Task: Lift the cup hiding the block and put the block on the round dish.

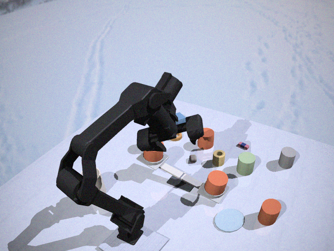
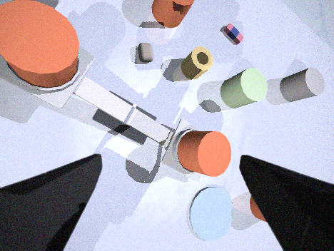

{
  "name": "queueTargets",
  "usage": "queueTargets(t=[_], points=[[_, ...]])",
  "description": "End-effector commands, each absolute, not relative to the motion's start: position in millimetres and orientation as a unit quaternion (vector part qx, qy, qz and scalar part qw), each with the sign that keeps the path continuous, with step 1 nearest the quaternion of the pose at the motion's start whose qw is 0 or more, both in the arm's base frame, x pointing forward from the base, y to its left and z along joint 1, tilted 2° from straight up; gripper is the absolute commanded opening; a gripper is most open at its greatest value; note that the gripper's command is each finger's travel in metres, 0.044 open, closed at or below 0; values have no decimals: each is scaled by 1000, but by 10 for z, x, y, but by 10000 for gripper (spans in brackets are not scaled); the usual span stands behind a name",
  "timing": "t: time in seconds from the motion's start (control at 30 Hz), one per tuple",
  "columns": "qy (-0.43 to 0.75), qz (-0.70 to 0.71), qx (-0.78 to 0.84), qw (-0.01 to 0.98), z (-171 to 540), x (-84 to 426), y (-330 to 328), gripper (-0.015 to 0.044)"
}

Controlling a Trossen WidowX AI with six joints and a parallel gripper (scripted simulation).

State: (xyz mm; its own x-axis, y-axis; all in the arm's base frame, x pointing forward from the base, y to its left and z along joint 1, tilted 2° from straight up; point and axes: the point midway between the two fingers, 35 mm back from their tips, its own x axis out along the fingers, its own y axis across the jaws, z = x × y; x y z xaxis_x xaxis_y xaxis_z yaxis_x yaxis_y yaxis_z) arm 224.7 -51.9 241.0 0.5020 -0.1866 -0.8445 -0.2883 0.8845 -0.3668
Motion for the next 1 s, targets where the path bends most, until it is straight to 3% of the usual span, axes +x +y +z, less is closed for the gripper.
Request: queueTargets(t=[0.0, 0.97], points=[[521, 67, -283, 803, 2366, 2348, -624, 440], [561, 373, -468, 573, 1756, 2810, -1537, 440]])
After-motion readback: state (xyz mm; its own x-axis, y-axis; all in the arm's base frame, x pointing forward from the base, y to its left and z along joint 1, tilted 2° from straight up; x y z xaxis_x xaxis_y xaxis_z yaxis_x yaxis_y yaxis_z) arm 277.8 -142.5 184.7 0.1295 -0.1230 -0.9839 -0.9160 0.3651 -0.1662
